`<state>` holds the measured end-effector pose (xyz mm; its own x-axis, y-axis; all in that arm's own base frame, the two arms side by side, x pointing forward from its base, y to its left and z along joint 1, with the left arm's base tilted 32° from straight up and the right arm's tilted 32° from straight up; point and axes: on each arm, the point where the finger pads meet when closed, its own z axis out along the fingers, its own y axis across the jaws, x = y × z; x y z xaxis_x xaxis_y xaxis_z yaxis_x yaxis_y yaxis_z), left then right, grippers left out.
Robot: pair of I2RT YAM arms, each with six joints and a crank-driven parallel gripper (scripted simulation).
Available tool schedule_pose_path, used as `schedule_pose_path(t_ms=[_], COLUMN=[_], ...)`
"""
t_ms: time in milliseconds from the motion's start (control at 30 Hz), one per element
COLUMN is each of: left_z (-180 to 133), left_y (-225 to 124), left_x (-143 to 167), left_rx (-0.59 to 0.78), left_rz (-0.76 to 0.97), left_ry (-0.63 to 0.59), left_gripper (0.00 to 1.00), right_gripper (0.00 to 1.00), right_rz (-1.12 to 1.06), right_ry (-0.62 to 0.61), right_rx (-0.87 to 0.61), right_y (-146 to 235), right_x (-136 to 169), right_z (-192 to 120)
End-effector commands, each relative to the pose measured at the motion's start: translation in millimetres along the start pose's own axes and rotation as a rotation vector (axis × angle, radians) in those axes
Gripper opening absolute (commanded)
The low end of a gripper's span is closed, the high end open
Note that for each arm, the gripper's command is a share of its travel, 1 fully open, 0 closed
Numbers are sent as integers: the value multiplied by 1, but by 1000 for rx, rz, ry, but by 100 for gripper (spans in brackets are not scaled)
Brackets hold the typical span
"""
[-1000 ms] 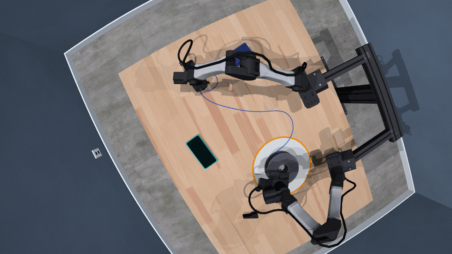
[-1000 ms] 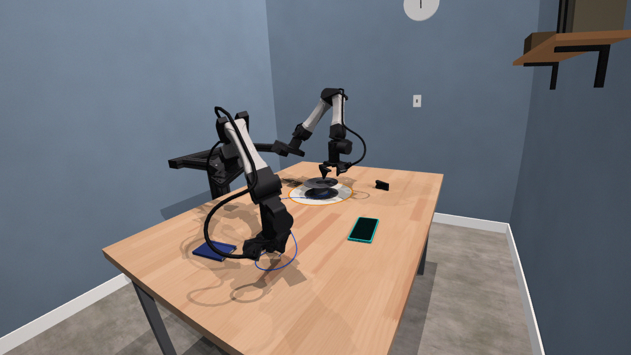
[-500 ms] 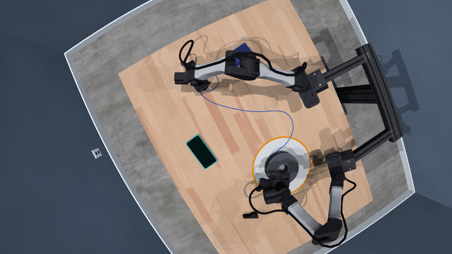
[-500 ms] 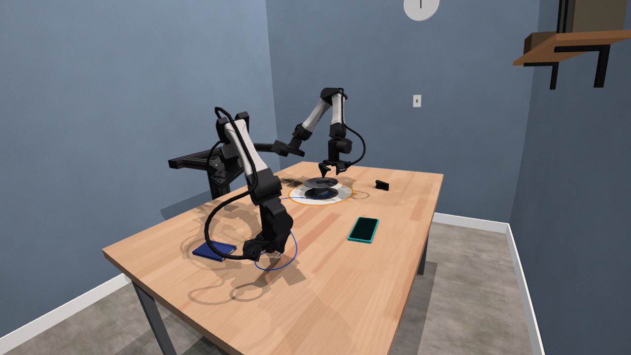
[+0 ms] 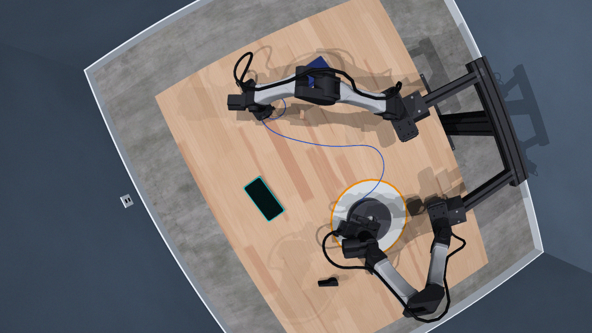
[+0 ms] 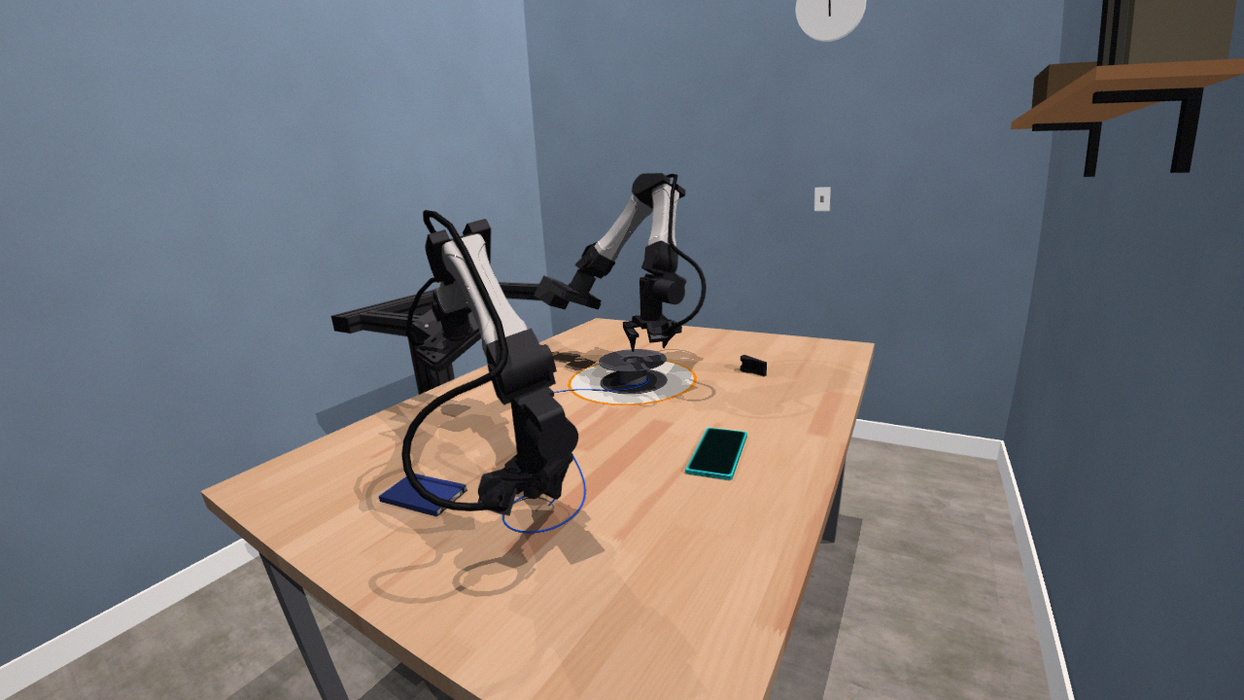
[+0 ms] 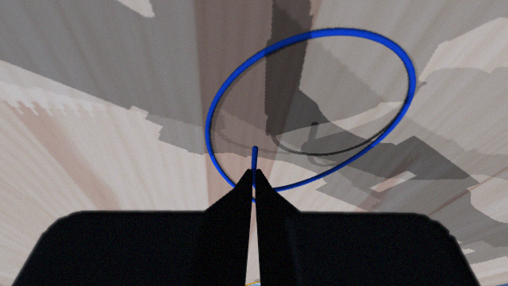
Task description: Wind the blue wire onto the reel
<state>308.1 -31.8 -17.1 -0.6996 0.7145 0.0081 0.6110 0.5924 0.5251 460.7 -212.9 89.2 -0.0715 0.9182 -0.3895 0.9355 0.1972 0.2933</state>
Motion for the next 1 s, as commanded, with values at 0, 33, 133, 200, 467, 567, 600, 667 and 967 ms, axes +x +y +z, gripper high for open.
schedule_pose_path(t_ms=[0,33,133,200,467,567,600,667,967], left_z=[0,0,1,0,-1,-1,-1,-1,2], left_y=[-2,-4,-13,-18,-30,-30,-30,-30,-31], left_x=[-22,-27,-37,-45,-65,-65,-65,-64,-65], left_rx=[-14,-13,-12,-13,-23,-25,-26,-26,-26], left_rz=[347,419,625,752,1204,1382,1423,1423,1423], left_ry=[-20,-19,-16,-16,-13,-12,-12,-12,-12], left_gripper=[97,97,97,97,97,97,97,97,97], right_gripper=[0,0,0,0,0,0,0,0,0], right_rz=[5,5,5,5,5,5,5,5,4], right_ry=[-30,-30,-30,-30,-30,-30,-30,-30,-30], right_rx=[-49,-49,-49,-49,-49,-49,-49,-49,-49], right_y=[15,14,14,14,14,15,15,15,16], right_x=[-8,-8,-8,-8,-8,-9,-9,-9,-10], right_z=[-28,-28,-29,-30,-31,-32,-32,-33,-33])
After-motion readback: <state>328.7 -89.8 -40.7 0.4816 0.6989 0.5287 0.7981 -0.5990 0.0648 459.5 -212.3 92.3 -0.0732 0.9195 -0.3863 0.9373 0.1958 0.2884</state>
